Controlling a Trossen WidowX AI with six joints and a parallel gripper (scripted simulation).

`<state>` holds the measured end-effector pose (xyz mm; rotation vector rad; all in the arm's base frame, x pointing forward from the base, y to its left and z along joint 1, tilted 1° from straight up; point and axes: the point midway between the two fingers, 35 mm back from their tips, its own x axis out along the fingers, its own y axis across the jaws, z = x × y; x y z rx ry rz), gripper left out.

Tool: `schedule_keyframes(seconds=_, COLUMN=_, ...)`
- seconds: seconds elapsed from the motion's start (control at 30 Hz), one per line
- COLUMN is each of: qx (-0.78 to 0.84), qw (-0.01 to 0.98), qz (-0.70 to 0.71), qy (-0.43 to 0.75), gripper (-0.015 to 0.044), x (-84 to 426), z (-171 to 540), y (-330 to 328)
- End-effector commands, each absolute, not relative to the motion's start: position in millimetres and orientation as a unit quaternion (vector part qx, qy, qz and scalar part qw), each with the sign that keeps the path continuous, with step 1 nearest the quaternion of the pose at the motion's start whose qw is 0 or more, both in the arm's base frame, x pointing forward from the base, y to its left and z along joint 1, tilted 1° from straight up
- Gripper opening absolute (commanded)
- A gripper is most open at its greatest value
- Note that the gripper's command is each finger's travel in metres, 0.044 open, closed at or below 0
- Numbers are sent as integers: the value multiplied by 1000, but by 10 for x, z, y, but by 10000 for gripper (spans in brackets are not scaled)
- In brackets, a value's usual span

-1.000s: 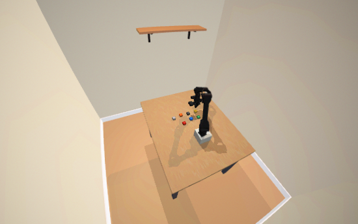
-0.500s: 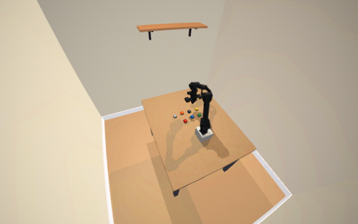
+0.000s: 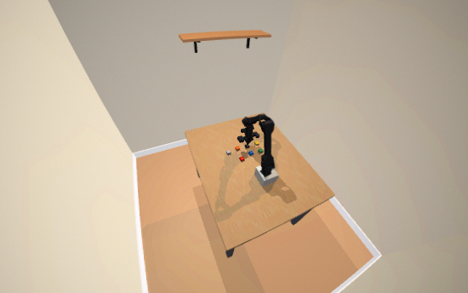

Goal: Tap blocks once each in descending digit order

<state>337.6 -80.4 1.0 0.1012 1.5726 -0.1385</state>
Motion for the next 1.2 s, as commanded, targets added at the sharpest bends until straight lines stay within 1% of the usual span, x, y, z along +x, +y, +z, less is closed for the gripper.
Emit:
schedule_keyframes(seconds=0.0, qx=45, qw=713, qz=-65, qy=697, gripper=20, x=3415, z=-34, y=-808)
schedule_keyframes(seconds=0.93, qx=45, qw=713, qz=-65, qy=697, gripper=20, x=3419, z=-335, y=-817)
schedule_keyframes(seconds=1.03, qx=45, qw=713, qz=-65, qy=697, gripper=20, x=3417, z=-69, y=-809)
schedule_keyframes(seconds=1.17, qx=45, qw=713, qz=-65, qy=697, gripper=20, x=3415, z=-34, y=-808)
